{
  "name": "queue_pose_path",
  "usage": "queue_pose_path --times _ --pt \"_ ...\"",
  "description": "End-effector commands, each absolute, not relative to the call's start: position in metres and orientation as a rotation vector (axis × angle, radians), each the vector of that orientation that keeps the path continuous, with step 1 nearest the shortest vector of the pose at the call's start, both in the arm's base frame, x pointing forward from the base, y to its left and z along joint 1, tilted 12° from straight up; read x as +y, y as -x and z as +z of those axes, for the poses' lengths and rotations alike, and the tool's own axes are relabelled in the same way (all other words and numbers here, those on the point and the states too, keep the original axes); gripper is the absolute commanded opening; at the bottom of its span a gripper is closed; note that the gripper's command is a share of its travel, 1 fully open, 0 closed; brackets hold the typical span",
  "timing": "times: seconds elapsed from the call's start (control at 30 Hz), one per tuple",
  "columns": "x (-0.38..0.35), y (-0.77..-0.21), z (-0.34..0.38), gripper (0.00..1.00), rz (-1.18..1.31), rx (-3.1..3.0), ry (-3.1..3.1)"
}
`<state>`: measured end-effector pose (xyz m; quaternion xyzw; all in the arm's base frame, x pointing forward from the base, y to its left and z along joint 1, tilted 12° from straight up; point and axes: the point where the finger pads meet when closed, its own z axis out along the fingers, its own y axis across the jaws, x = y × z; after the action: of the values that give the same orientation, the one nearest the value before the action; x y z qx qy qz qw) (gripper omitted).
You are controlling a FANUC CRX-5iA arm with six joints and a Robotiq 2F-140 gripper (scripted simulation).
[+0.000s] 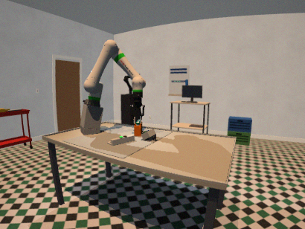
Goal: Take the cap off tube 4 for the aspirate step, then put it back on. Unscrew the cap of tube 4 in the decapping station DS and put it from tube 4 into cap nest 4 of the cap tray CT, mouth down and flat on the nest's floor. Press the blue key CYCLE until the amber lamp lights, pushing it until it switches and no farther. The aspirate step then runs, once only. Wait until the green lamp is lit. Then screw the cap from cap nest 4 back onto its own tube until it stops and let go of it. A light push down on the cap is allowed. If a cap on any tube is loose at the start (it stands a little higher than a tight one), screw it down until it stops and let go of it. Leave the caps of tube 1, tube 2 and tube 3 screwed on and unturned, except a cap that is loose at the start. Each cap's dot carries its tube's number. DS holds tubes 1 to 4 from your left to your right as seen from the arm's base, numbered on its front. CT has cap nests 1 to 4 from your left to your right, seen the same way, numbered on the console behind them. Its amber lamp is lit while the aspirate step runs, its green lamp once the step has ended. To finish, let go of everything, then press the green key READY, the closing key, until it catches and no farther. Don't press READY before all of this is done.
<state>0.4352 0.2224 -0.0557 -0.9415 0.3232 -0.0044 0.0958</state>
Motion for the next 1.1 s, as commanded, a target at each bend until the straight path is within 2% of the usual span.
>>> queue_pose_path --times 0.0,0.27,0.3,0.77,1.07 --pt "0.2223 -0.4354 -0.0556 0.35 -0.018 0.656 2.862" --pt "0.2223 -0.4354 -0.0556 0.35 -0.03 0.547 2.885" --pt "0.2223 -0.4354 -0.0556 0.0 -0.03 0.547 2.885" --pt "0.2223 -0.4354 -0.0556 0.0 -0.03 0.547 2.885" --pt "0.2223 -0.4354 -0.0559 0.0 0.039 1.177 2.691"
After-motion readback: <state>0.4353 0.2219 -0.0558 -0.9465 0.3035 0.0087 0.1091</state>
